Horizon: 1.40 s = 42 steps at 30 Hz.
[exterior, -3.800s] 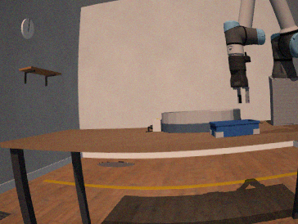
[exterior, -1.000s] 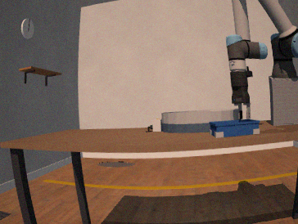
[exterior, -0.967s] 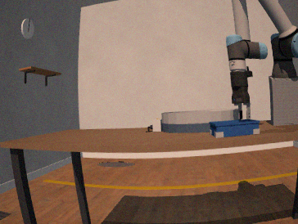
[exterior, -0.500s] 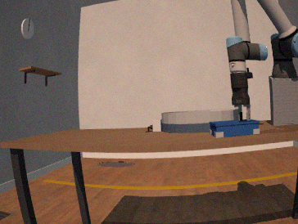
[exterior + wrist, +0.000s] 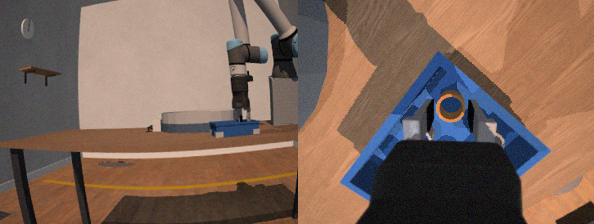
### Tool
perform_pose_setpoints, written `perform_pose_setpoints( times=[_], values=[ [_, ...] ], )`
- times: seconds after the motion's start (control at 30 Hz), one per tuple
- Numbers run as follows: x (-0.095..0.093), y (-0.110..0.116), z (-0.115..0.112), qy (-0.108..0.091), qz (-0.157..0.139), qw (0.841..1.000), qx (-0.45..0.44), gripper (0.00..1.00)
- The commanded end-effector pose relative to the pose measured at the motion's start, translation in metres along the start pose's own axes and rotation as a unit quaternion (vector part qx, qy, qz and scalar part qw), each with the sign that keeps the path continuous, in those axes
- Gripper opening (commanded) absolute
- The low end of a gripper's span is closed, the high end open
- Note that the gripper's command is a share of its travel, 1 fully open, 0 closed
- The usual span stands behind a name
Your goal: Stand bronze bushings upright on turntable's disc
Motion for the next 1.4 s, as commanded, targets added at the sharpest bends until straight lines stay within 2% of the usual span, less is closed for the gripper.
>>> perform_pose_setpoints(
  times=[0.0, 0.97, 1.37],
  values=[
    [0.0, 0.002, -0.001, -0.002, -0.002, 1.0, 0.001, 0.76],
    [0.0, 0.002, -0.001, -0.002, -0.002, 1.0, 0.001, 0.76],
    [-0.012, 0.002, -0.001, -0.002, -0.002, 1.0, 0.001, 0.76]
  ],
)
Point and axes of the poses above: the point where the finger pads meet when closed, its own x axis back along the fingers, its own z axis across the jaws, y = z × x, the point moved 7 cm from there along x, back along the fingers, and after that the axes turned 13 degrees about x, right-handed, at the moved point
